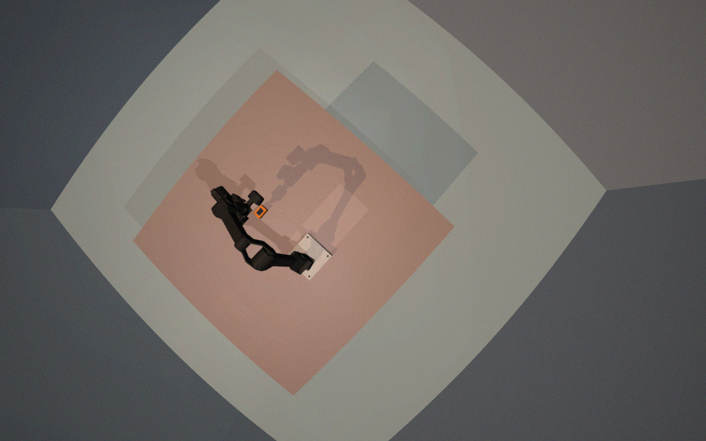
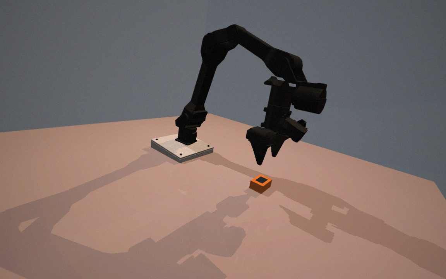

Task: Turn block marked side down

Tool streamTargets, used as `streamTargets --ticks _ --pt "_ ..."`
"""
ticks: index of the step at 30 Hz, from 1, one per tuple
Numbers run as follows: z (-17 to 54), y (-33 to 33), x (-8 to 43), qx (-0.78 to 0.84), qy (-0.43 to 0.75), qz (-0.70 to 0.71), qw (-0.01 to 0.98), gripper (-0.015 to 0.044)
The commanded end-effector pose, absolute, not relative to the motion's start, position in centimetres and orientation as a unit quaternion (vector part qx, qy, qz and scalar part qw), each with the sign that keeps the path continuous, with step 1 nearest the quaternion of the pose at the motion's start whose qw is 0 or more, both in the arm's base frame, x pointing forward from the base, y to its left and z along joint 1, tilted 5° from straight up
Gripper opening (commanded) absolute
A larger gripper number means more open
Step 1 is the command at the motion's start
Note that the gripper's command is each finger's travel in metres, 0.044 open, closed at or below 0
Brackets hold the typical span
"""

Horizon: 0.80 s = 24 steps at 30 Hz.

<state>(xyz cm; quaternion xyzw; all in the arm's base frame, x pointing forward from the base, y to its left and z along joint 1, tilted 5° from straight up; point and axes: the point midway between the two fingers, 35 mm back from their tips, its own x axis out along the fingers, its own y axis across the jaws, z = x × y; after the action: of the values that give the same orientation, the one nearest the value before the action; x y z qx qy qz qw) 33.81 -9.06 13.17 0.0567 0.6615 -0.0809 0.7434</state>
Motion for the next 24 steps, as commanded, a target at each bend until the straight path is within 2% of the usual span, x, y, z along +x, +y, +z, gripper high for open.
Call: streamTargets --ticks 1,5,24 --pt "12.9 -8.7 33.5 0.057 0.666 -0.084 0.739 0.0440" --pt "9.7 -8.9 33.8 0.057 0.666 -0.084 0.739 0.0440" --pt "7.0 -9.2 34.2 0.057 0.666 -0.084 0.739 0.0440"
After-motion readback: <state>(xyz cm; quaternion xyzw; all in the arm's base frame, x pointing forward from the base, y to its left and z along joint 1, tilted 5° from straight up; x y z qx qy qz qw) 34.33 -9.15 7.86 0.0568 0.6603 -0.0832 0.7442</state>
